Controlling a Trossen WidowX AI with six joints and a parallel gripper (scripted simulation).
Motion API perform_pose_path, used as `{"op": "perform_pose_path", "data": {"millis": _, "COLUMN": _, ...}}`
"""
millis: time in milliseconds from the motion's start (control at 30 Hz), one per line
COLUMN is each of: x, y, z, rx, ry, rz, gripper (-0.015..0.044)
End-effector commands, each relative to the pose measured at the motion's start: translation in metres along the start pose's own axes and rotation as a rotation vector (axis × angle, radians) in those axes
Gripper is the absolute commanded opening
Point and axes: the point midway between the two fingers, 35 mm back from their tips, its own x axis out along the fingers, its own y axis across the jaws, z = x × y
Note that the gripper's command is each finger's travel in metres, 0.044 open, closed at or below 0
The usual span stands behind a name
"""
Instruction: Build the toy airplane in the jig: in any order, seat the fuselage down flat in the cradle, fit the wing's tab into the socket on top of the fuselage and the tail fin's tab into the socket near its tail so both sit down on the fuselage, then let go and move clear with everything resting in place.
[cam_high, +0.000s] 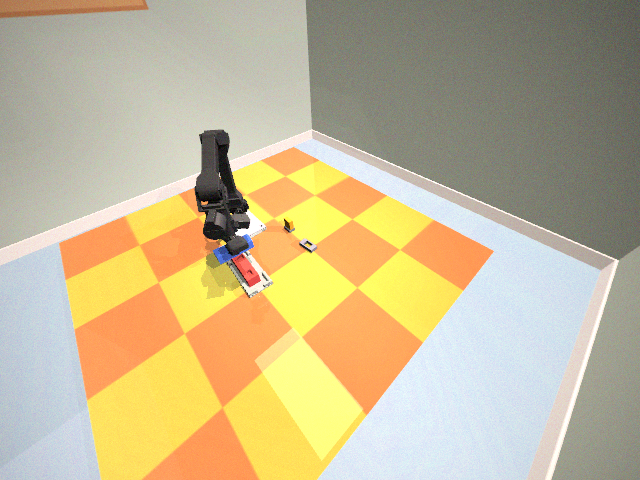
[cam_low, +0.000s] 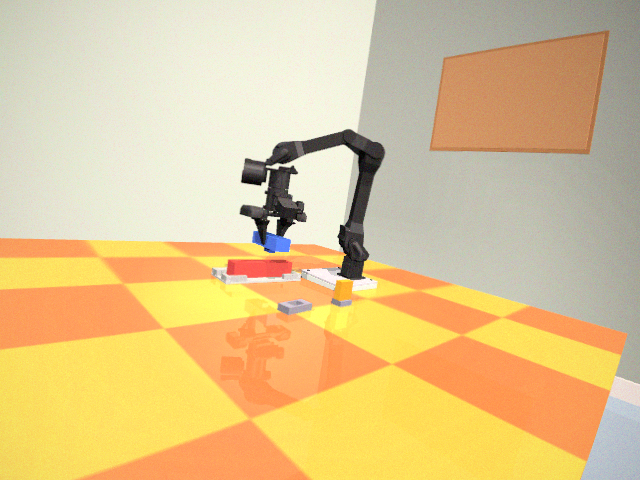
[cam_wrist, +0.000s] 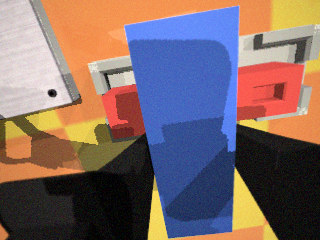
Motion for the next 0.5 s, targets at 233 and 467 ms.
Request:
{"op": "perform_pose_path", "data": {"millis": 233, "x": 0.020, "y": 0.002, "z": 0.002, "rx": -0.004, "ry": -0.006, "rz": 0.006, "gripper": 0.0195}}
{"op": "perform_pose_path", "data": {"millis": 467, "x": 0.031, "y": 0.002, "z": 0.002, "rx": -0.004, "ry": -0.006, "rz": 0.006, "gripper": 0.0195}}
